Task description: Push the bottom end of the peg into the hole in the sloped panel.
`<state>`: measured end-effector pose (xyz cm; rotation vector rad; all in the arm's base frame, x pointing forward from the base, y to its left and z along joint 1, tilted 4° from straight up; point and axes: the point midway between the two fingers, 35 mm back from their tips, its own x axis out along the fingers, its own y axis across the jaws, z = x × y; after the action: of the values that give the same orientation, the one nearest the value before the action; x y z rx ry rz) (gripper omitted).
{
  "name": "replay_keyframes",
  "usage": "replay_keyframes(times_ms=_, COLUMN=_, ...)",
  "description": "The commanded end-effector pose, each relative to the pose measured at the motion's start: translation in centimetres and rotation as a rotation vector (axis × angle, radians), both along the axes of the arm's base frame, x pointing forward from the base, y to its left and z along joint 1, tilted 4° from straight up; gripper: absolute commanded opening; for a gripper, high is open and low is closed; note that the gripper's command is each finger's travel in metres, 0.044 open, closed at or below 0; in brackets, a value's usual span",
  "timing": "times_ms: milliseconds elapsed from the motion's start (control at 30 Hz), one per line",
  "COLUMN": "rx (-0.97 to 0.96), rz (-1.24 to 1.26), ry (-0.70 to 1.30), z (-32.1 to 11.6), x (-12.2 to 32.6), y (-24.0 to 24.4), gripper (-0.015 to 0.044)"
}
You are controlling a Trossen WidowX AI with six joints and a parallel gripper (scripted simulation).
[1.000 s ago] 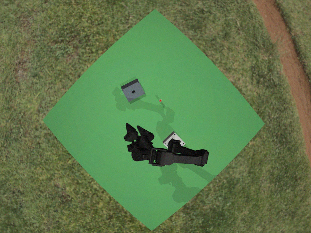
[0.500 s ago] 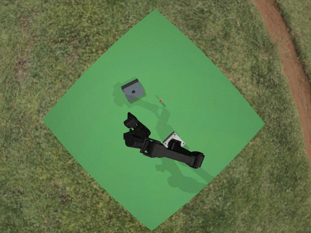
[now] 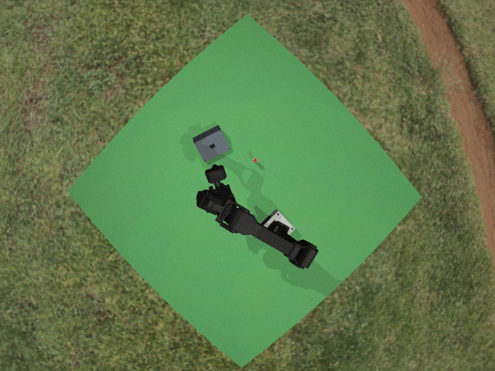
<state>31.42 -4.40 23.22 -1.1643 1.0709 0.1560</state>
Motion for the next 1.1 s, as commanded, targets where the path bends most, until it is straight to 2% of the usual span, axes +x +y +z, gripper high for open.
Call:
replay_keyframes(times_ms=0, rx=0.043, rz=-0.083, ry=0.023, z=-1.5, x=0.0, y=-1.2, gripper=0.0440)
replay_keyframes(times_ms=1067, rx=0.436, rz=-0.810, ry=0.092, z=-11.7, x=-2.1, y=-10.4, gripper=0.0440)
